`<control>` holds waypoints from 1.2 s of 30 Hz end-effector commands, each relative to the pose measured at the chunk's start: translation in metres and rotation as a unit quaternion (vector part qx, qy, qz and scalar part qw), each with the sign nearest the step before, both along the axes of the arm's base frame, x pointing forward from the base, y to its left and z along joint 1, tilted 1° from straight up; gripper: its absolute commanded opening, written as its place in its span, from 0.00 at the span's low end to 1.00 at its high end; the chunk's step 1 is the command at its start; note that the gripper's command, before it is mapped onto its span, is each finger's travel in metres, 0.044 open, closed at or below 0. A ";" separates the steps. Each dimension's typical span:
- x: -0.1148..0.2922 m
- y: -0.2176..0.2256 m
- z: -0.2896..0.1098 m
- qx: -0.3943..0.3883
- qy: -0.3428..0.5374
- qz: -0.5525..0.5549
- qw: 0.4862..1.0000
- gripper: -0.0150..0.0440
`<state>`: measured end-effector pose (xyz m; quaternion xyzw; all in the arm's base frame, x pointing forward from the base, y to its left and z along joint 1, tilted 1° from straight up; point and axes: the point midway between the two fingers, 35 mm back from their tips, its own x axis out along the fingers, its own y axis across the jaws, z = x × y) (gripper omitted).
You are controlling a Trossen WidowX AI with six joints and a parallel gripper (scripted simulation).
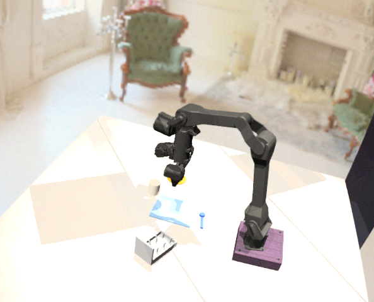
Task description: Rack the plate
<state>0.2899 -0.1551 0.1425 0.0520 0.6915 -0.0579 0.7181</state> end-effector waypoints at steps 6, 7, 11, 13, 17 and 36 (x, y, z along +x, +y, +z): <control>-0.001 0.000 0.036 0.000 -0.003 0.003 1.000 0.25; -0.002 0.000 0.039 0.000 -0.003 0.003 1.000 0.25; -0.002 0.000 0.044 0.000 -0.003 0.003 1.000 0.25; -0.002 0.007 0.044 0.001 -0.003 -0.008 1.000 0.25; -0.003 0.045 0.045 0.005 -0.004 -0.070 0.998 0.25; -0.025 0.131 0.041 0.017 -0.002 -0.221 0.975 0.25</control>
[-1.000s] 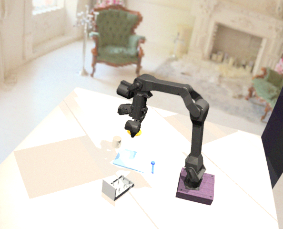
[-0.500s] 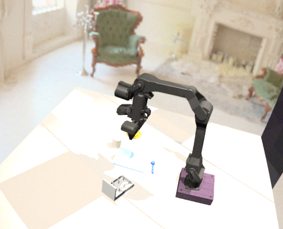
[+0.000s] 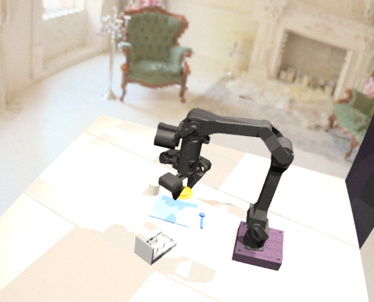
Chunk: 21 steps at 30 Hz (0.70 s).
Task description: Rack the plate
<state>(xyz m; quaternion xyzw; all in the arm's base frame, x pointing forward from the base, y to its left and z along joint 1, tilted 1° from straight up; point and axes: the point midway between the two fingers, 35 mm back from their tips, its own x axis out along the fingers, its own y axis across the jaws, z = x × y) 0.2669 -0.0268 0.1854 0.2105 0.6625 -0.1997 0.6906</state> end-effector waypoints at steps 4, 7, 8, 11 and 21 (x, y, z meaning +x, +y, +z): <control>-0.002 0.005 -0.011 0.026 0.012 0.033 0.999 0.25; -0.002 0.006 -0.019 0.048 0.019 0.069 0.996 0.25; -0.003 0.007 -0.021 0.056 0.021 0.080 0.995 0.25; -0.003 0.009 -0.028 0.080 0.025 0.115 0.990 0.25; -0.005 0.015 -0.050 0.160 0.017 0.222 0.961 0.25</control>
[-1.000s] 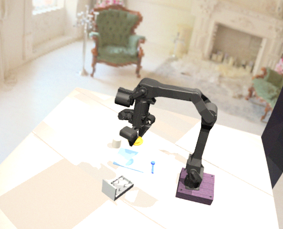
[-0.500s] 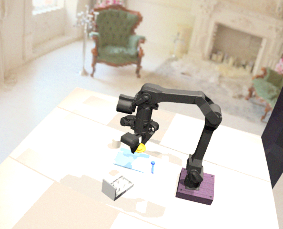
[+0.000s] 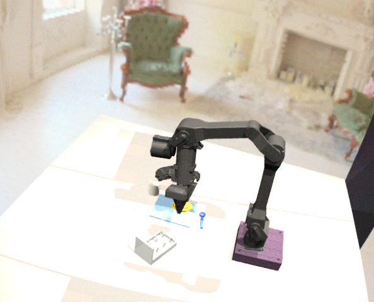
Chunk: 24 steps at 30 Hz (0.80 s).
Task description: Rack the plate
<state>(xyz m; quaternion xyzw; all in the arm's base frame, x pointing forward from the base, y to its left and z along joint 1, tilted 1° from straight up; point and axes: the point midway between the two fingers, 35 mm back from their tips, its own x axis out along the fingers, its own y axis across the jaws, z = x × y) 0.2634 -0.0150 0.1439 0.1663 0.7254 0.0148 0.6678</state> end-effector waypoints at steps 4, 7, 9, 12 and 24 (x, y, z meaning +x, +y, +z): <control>-0.002 0.005 -0.017 0.070 -0.013 0.076 0.995 0.25; -0.003 0.007 -0.022 0.097 -0.024 0.103 0.990 0.25; -0.003 0.008 -0.025 0.115 -0.032 0.121 0.986 0.25; -0.003 0.009 -0.030 0.141 -0.047 0.146 0.978 0.25; -0.004 0.014 -0.046 0.235 -0.129 0.231 0.935 0.25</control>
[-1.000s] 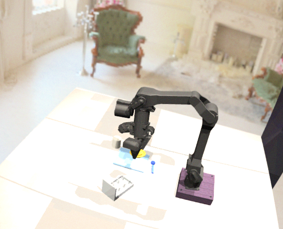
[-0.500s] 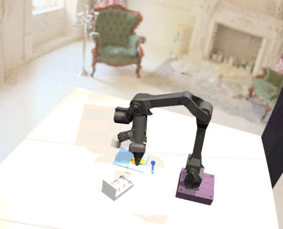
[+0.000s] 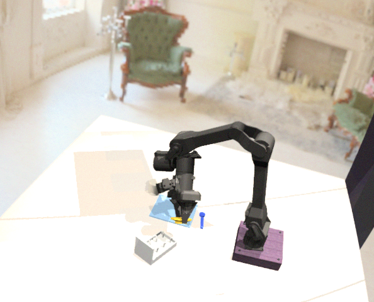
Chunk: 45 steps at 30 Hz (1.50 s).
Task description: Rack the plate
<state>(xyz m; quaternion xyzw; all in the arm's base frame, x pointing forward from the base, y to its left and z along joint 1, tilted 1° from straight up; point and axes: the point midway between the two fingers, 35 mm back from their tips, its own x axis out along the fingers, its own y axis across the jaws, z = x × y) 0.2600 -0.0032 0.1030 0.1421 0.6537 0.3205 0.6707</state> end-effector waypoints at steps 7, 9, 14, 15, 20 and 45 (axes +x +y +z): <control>-0.001 0.003 -0.013 0.092 -0.088 0.054 0.990 0.25; -0.001 0.004 -0.014 0.107 -0.107 0.062 0.987 0.25; 0.000 0.004 -0.018 0.141 -0.159 0.078 0.974 0.25; 0.000 0.004 -0.019 0.147 -0.170 0.080 0.971 0.25; 0.001 0.003 -0.022 0.175 -0.226 0.090 0.954 0.25; 0.005 -0.014 -0.034 0.201 -0.517 0.073 0.829 0.25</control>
